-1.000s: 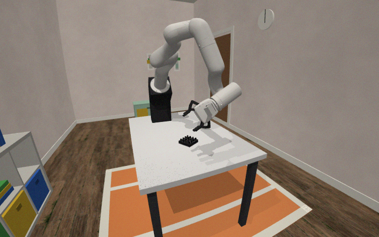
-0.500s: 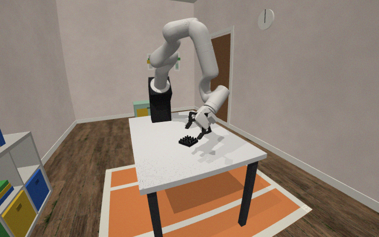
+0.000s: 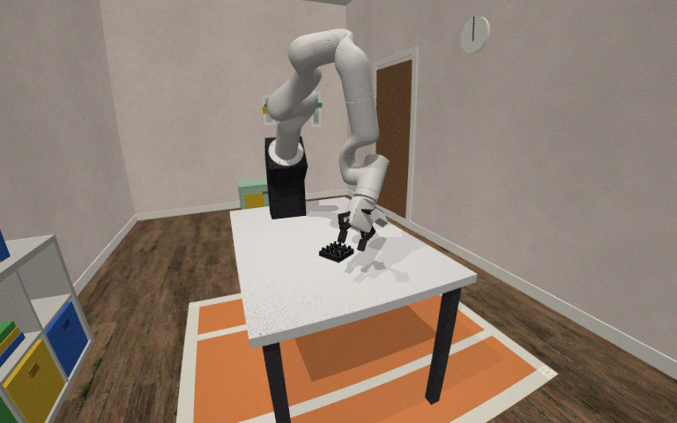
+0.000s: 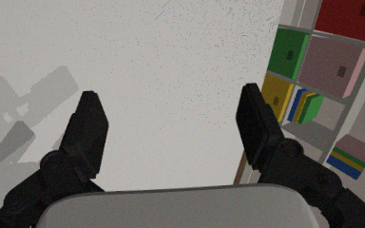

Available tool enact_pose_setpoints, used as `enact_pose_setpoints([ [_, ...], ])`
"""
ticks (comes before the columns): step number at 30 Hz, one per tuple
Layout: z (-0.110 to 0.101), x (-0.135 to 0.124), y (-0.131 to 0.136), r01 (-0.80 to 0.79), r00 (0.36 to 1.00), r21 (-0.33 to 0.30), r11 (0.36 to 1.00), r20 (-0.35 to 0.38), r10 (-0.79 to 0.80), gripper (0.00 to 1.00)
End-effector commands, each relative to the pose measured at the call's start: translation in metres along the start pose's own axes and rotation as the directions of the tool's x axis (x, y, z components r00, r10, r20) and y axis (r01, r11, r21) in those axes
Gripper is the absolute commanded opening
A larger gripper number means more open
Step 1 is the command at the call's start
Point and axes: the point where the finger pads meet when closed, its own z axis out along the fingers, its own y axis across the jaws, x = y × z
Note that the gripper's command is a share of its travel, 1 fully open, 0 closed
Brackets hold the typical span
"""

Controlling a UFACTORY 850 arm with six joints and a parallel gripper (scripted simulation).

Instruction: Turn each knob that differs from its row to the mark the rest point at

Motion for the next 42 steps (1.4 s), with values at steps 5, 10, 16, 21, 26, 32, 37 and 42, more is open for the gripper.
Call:
enact_pose_setpoints([
  [5, -0.013, -0.053, -0.051, 0.118, 0.993, 0.216, 0.969, -0.027, -0.115, 1.0],
  [10, -0.026, -0.087, -0.073, 0.173, 0.984, 0.316, 0.933, -0.023, -0.175, 1.0],
  [16, -0.038, -0.115, -0.088, 0.211, 0.975, 0.389, 0.897, -0.017, -0.222, 1.0],
  [21, -0.059, -0.16, -0.106, 0.261, 0.955, 0.495, 0.828, -0.006, -0.297, 1.0],
  [26, -0.075, -0.19, -0.115, 0.286, 0.939, 0.557, 0.78, 0.001, -0.345, 1.0],
  [32, -0.078, -0.197, -0.117, 0.291, 0.934, 0.571, 0.768, 0.002, -0.356, 1.0],
  [37, -0.078, -0.197, -0.117, 0.291, 0.934, 0.571, 0.768, 0.002, -0.356, 1.0],
  [42, -0.078, -0.197, -0.117, 0.291, 0.934, 0.571, 0.768, 0.002, -0.356, 1.0],
])
